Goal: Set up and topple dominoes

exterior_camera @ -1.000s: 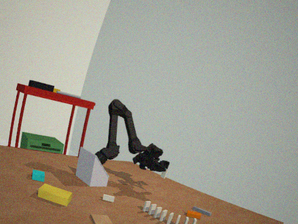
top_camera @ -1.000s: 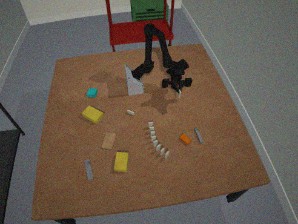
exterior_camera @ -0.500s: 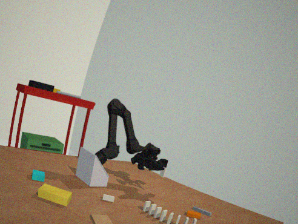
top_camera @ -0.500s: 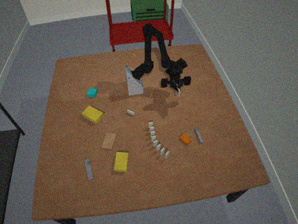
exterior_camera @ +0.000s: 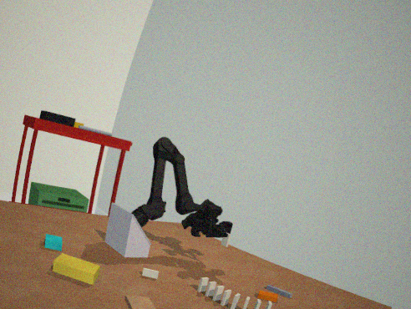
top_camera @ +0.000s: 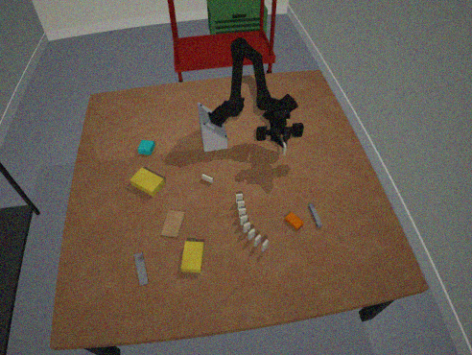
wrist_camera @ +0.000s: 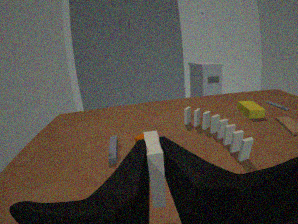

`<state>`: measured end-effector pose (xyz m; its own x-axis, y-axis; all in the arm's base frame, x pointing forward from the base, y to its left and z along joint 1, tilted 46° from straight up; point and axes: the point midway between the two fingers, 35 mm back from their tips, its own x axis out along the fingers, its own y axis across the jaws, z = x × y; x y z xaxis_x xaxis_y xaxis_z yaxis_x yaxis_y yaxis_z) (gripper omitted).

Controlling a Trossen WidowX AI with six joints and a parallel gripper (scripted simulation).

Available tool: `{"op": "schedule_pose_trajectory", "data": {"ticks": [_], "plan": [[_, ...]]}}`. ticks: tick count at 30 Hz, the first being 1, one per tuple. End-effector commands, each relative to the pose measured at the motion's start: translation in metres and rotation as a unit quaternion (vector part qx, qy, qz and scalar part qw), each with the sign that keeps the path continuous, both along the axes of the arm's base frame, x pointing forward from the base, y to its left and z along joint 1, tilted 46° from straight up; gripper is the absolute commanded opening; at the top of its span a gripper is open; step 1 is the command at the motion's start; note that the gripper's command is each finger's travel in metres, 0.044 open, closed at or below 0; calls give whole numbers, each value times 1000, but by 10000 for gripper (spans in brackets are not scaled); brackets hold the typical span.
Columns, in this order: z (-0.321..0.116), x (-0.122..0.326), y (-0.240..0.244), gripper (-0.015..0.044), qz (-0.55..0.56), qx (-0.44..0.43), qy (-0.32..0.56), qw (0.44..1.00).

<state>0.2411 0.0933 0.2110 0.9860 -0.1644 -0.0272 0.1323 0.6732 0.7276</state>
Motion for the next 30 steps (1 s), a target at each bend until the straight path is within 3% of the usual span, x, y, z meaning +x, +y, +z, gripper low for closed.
{"op": "schedule_pose_trajectory", "data": {"ticks": [1, 30], "plan": [[-4, 2, 7, 23, 0, 2, 0, 1000], [-42, 14, 51, 23, 1, 0, 2, 1000]]}}
